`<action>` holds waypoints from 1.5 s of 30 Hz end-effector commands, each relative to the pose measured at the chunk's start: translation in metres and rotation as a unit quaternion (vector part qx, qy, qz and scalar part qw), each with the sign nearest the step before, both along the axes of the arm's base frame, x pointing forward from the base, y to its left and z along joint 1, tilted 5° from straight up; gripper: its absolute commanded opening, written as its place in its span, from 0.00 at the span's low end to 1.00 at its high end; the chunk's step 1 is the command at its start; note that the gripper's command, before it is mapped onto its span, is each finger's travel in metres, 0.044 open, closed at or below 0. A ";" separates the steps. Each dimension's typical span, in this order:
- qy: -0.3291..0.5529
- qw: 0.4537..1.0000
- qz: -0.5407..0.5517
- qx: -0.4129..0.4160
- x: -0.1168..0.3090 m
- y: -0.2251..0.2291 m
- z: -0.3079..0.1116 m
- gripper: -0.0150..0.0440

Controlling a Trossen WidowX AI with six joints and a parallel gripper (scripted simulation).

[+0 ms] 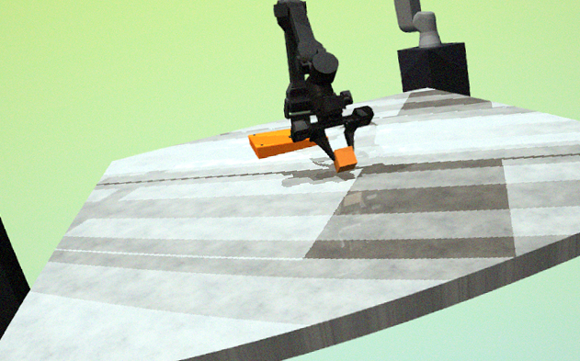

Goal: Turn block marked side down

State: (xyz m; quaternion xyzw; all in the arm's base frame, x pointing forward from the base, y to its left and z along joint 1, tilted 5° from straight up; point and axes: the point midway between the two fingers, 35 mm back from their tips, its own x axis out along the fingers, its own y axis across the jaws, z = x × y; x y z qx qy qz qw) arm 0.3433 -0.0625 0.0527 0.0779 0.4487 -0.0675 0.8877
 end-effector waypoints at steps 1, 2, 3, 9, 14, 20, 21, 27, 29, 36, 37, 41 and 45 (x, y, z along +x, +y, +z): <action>-0.027 1.000 -0.005 -0.006 0.003 -0.001 -0.009 0.25; -0.034 0.999 -0.006 -0.008 0.003 -0.001 -0.011 0.25; -0.042 0.999 -0.006 -0.009 0.004 -0.001 -0.013 0.25; -0.086 0.996 -0.010 -0.018 0.005 0.000 -0.020 0.25; -0.123 0.992 -0.013 -0.025 0.003 0.000 -0.023 0.25; -0.168 0.985 -0.017 -0.033 -0.002 0.002 -0.024 0.25; -0.175 0.984 -0.017 -0.034 -0.003 0.002 -0.024 0.25; -0.208 0.977 -0.020 -0.039 -0.010 0.004 -0.022 0.25; -0.208 0.977 -0.020 -0.039 -0.010 0.004 -0.022 0.25; -0.220 0.974 -0.021 -0.041 -0.010 0.004 -0.019 0.25; -0.220 0.974 -0.021 -0.041 -0.010 0.004 -0.019 0.25; -0.220 0.974 -0.021 -0.041 -0.010 0.004 -0.019 0.25; -0.220 0.974 -0.021 -0.041 -0.010 0.004 -0.019 0.25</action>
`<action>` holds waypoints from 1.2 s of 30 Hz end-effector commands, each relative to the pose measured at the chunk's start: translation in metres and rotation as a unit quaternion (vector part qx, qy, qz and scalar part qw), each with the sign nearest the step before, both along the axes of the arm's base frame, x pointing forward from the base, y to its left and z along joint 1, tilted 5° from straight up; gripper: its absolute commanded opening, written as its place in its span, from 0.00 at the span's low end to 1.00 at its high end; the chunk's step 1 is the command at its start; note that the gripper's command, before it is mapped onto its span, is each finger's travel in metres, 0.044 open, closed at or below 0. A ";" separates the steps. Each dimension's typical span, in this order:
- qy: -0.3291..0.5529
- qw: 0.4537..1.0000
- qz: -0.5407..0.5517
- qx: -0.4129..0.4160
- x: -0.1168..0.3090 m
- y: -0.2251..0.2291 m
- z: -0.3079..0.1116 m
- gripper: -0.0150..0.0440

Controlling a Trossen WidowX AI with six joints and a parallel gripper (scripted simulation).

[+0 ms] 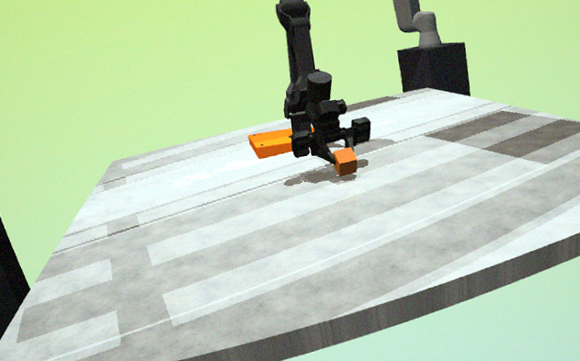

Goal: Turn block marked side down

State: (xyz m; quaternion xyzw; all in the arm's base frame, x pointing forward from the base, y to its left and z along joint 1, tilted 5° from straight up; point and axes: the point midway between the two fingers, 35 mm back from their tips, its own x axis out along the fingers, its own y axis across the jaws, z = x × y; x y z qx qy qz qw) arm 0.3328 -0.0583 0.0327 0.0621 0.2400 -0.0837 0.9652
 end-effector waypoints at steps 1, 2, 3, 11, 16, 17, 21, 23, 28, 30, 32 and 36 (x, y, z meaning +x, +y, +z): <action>-0.003 1.000 -0.003 0.001 0.000 -0.001 0.001 0.25; -0.003 1.000 -0.003 0.001 0.000 -0.001 0.001 0.30; -0.003 1.000 -0.003 0.001 0.000 -0.001 0.001 0.34; -0.003 1.000 -0.003 0.001 0.000 -0.001 0.001 0.70; -0.003 1.000 -0.003 0.001 0.000 -0.001 0.001 0.92; -0.003 1.000 -0.003 0.001 0.000 -0.001 0.001 0.97; -0.003 1.000 -0.003 0.001 0.000 -0.001 0.001 1.00; -0.003 1.000 -0.003 0.001 0.000 -0.001 0.001 1.00; -0.003 1.000 -0.003 0.001 0.000 -0.001 0.001 1.00; -0.003 1.000 -0.003 0.001 0.000 -0.001 0.001 1.00; -0.003 1.000 -0.003 0.001 0.000 -0.001 0.001 1.00; -0.003 1.000 -0.003 0.001 0.000 -0.001 0.001 1.00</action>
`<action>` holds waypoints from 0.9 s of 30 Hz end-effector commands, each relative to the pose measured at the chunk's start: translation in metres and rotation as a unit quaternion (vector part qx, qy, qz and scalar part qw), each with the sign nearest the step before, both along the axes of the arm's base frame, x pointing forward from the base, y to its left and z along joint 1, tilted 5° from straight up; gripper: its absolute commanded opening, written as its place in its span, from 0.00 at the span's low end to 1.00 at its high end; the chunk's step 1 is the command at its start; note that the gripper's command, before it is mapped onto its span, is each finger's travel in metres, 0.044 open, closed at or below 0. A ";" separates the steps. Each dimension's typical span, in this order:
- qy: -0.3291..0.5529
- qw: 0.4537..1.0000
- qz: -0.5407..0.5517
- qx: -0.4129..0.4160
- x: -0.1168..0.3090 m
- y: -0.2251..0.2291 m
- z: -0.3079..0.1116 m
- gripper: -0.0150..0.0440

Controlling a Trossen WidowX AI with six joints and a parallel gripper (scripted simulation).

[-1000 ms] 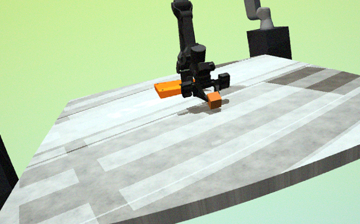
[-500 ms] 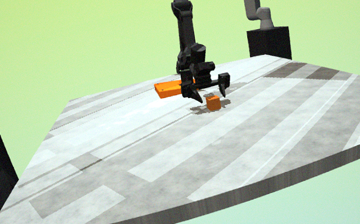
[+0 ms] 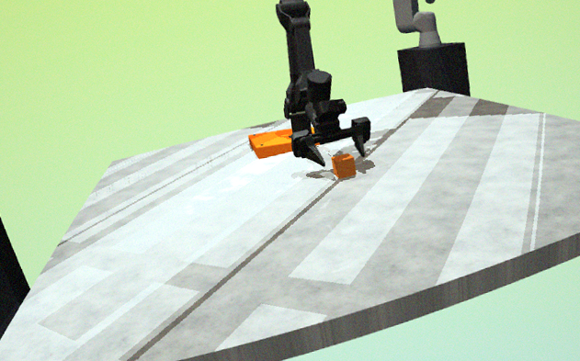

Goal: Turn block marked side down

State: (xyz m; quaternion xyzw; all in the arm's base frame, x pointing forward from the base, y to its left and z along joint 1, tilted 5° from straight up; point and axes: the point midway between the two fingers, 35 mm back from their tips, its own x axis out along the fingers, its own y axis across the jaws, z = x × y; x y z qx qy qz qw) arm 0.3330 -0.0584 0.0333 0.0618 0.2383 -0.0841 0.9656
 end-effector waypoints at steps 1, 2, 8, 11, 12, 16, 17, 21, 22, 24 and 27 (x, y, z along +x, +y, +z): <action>-0.001 1.000 -0.002 0.001 0.000 0.000 0.000 1.00; -0.001 1.000 -0.002 0.001 0.000 0.000 0.000 1.00; -0.001 1.000 -0.002 0.001 0.000 0.000 0.000 1.00; -0.001 1.000 -0.002 0.001 0.000 0.000 0.000 1.00; -0.001 1.000 -0.002 0.001 0.000 0.000 0.000 1.00; 0.002 1.000 -0.002 0.002 0.001 -0.001 0.000 1.00; 0.011 1.000 -0.001 0.003 0.003 -0.001 0.000 1.00; 0.083 0.996 0.004 0.014 0.013 -0.005 0.007 1.00; 0.101 0.995 0.006 0.017 0.013 -0.006 0.011 1.00; 0.138 0.990 0.009 0.024 0.011 -0.006 0.021 1.00; 0.188 0.981 0.013 0.035 0.003 -0.006 0.039 1.00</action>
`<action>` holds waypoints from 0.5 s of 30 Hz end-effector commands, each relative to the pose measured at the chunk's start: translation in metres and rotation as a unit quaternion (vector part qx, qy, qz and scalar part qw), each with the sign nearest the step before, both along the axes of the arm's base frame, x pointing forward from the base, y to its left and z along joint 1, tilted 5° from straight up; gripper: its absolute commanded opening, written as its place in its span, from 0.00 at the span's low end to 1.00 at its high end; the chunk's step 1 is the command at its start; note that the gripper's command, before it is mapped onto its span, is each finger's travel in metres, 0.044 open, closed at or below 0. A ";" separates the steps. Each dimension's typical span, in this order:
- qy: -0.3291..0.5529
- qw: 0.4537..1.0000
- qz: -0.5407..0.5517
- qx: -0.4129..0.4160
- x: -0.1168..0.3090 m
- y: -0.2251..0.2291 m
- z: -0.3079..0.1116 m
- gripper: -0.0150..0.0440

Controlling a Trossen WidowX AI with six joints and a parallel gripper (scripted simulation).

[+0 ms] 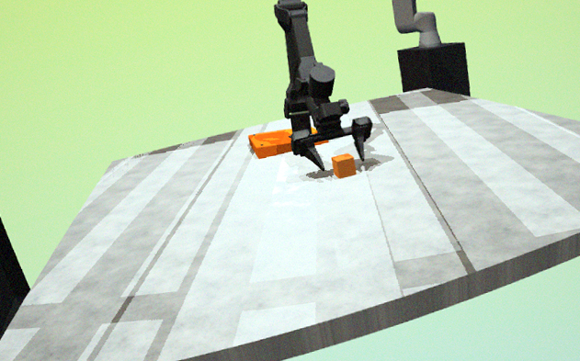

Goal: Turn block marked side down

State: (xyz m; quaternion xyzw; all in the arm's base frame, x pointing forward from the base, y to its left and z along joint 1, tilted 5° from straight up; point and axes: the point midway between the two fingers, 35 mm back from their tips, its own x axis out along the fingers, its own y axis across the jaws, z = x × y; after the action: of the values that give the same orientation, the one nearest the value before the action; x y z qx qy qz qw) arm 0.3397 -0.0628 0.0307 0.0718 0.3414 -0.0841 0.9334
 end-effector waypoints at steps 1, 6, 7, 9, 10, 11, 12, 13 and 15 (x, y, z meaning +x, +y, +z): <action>0.099 0.995 0.013 0.020 -0.008 -0.001 0.048 1.00; 0.148 0.988 0.018 0.033 -0.026 0.002 0.071 1.00; 0.152 0.988 0.018 0.034 -0.028 0.003 0.073 1.00; 0.152 0.988 0.018 0.034 -0.028 0.003 0.073 1.00; 0.152 0.988 0.018 0.034 -0.028 0.003 0.073 1.00; 0.152 0.988 0.018 0.034 -0.028 0.003 0.073 1.00; 0.152 0.988 0.018 0.034 -0.028 0.003 0.073 1.00; 0.152 0.988 0.018 0.034 -0.028 0.003 0.073 1.00; 0.152 0.988 0.018 0.034 -0.028 0.003 0.073 1.00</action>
State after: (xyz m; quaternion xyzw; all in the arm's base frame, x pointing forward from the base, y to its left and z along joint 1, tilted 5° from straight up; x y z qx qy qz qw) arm 0.3186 -0.0615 0.0763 0.0846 0.4736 -0.0720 0.8737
